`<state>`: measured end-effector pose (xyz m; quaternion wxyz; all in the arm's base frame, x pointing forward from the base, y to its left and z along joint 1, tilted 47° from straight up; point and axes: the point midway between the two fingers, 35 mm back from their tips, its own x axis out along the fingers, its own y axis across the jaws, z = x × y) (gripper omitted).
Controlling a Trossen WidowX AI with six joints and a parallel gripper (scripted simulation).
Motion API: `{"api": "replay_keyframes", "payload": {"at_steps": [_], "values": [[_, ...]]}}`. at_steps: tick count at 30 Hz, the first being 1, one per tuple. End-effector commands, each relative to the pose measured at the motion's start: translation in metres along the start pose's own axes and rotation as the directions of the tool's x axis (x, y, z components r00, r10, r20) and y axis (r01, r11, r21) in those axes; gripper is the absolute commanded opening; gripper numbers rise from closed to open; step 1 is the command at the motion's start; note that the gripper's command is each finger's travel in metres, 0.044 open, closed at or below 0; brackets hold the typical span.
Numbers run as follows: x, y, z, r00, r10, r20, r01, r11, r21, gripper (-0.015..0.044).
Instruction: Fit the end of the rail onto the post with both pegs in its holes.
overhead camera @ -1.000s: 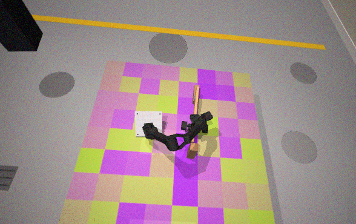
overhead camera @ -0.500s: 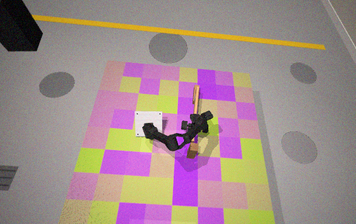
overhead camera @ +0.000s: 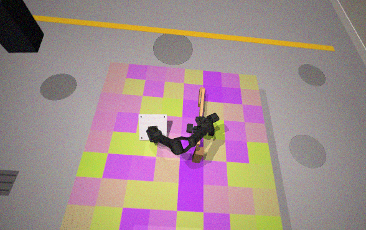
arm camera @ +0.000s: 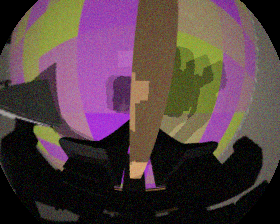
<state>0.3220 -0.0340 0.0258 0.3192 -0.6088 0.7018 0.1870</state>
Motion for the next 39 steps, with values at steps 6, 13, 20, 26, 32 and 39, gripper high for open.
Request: {"api": "replay_keyframes", "payload": {"at_steps": [6,13,20,26,32,39], "values": [[-0.007,0.000,0.002,1.000,-0.001,0.012,0.001,1.000,0.002,0.0000],[-0.011,0.000,0.002,1.000,-0.001,0.012,0.001,1.000,0.002,0.0000],[-0.014,0.000,0.002,1.000,-0.001,0.012,0.001,1.000,0.002,0.0000],[-0.017,0.000,0.002,1.000,-0.001,0.012,0.001,1.000,0.002,0.0000],[-0.020,0.000,0.002,1.000,-0.001,0.012,0.001,1.000,0.002,0.0000],[-0.024,0.000,0.002,1.000,-0.001,0.013,0.001,1.000,0.002,0.0000]]}}
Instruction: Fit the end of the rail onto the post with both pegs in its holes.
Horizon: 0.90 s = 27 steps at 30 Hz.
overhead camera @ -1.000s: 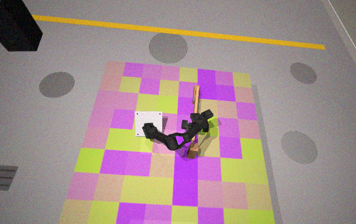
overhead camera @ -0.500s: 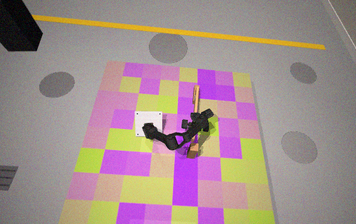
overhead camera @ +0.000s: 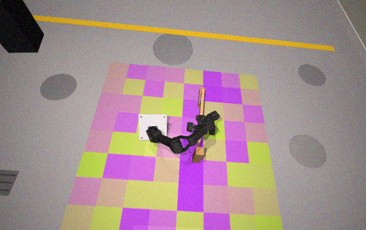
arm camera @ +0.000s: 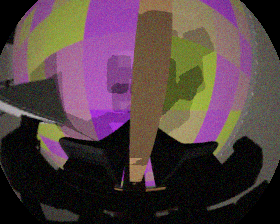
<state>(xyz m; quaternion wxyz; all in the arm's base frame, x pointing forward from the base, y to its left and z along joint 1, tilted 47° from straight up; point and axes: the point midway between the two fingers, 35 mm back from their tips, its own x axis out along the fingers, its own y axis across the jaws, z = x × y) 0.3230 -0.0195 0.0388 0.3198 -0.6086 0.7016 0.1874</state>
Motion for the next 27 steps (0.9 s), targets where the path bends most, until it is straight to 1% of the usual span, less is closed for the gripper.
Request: {"api": "replay_keyframes", "payload": {"at_steps": [1,27], "values": [[-0.0048,-0.0003,0.0018,1.000,-0.001,0.011,0.001,1.000,0.001,0.0000],[-0.0029,-0.0001,0.0018,1.000,-0.001,0.011,0.001,1.000,0.001,0.0000]]}}
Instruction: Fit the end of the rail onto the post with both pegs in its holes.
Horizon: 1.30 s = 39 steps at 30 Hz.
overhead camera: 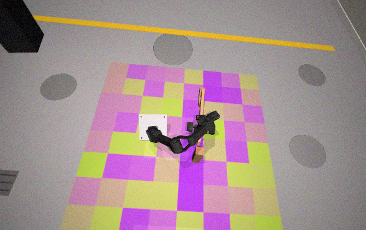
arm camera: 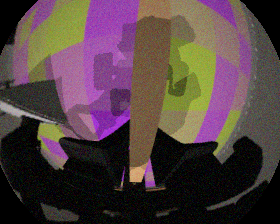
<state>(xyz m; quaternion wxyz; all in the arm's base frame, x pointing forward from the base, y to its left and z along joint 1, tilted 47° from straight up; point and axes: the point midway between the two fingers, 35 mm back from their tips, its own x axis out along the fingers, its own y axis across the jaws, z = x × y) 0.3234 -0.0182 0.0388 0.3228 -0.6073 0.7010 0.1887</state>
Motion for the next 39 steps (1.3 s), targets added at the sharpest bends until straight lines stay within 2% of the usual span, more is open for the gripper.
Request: {"api": "replay_keyframes", "payload": {"at_steps": [1,39], "values": [[-0.0021,0.0001,0.0009,1.000,-0.001,0.004,0.001,1.000,-0.001,0.0000],[-0.0014,0.0002,-0.0040,1.000,-0.001,0.004,0.001,1.000,-0.001,0.0000]]}}
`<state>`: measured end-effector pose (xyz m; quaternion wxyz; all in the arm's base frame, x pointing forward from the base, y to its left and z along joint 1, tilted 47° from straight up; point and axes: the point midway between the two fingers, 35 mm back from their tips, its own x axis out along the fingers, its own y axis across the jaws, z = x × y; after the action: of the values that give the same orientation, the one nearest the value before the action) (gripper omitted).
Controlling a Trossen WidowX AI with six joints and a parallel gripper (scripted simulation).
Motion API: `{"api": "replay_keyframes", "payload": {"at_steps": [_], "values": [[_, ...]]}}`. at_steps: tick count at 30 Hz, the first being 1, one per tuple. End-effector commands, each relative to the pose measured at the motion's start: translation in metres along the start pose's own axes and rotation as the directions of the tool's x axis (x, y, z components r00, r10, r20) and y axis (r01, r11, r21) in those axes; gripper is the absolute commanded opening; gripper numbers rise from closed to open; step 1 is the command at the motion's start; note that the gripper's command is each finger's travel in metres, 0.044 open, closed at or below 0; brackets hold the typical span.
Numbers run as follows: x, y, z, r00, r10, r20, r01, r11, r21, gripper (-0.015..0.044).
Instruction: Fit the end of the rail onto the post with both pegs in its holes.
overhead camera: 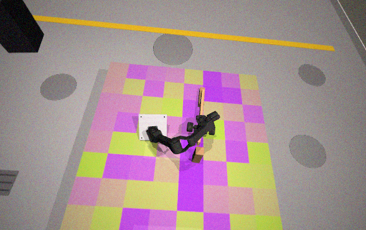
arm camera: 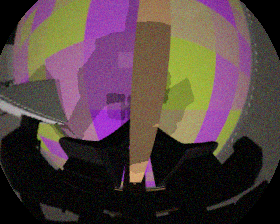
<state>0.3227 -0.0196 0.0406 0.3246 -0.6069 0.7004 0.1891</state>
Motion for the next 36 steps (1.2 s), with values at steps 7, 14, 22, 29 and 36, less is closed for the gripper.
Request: {"api": "replay_keyframes", "payload": {"at_steps": [7,14,22,29,36], "values": [[-0.002,0.000,-0.004,1.000,-0.001,0.000,0.001,1.000,-0.003,0.0000],[-0.002,0.000,-0.006,1.000,-0.001,0.000,0.001,1.000,-0.003,0.0000],[-0.001,0.000,-0.008,1.000,-0.001,0.000,0.001,1.000,-0.003,0.0000],[0.000,0.000,-0.010,1.000,-0.001,0.000,0.001,1.000,-0.003,0.0000],[0.000,0.000,-0.012,1.000,-0.001,0.000,0.001,1.000,-0.003,0.0000]]}}
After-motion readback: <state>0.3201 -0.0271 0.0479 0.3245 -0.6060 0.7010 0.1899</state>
